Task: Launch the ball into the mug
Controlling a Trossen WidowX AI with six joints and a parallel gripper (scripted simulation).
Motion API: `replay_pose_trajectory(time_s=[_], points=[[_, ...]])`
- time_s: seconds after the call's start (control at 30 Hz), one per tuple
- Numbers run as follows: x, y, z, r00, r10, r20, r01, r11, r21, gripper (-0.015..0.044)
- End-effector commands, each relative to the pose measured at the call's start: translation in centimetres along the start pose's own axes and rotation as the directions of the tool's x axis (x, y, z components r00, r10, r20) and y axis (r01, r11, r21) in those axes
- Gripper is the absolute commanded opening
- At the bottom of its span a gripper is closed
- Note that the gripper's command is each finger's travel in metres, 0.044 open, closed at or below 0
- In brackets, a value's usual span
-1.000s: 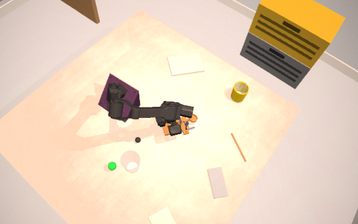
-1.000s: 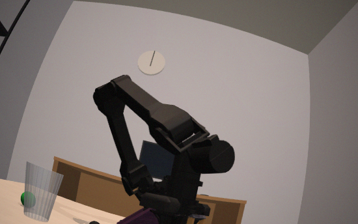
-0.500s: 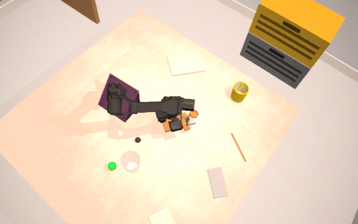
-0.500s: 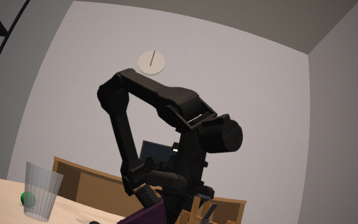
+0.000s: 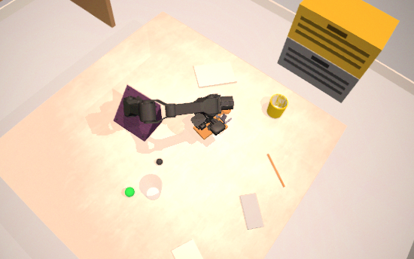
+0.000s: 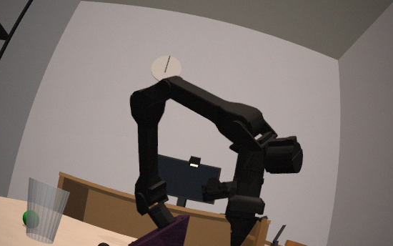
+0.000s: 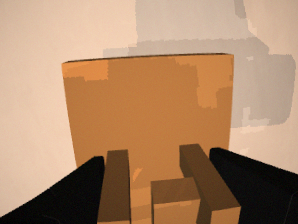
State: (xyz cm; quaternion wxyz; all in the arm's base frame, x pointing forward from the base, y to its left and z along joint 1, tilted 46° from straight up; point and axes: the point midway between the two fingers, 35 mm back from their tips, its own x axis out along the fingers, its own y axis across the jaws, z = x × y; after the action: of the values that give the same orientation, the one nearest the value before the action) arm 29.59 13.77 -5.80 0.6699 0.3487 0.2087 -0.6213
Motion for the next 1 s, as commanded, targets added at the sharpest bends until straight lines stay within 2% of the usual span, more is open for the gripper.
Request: replay_pose_trajectory(time_s=[0.0,0.4,0.97], points=[[-0.3,-1.2,-2.6,1.000,0.002,-0.012,-0.003,0.991,-0.137,0.0000],[0.3,-4.9,-8.8,1.000,0.003,0.002,-0.002,0.862,-0.506,0.0000],[1.9,-4.6,-9.5,1.000,0.004,0.003,-0.002,0.852,-0.524,0.0000]])
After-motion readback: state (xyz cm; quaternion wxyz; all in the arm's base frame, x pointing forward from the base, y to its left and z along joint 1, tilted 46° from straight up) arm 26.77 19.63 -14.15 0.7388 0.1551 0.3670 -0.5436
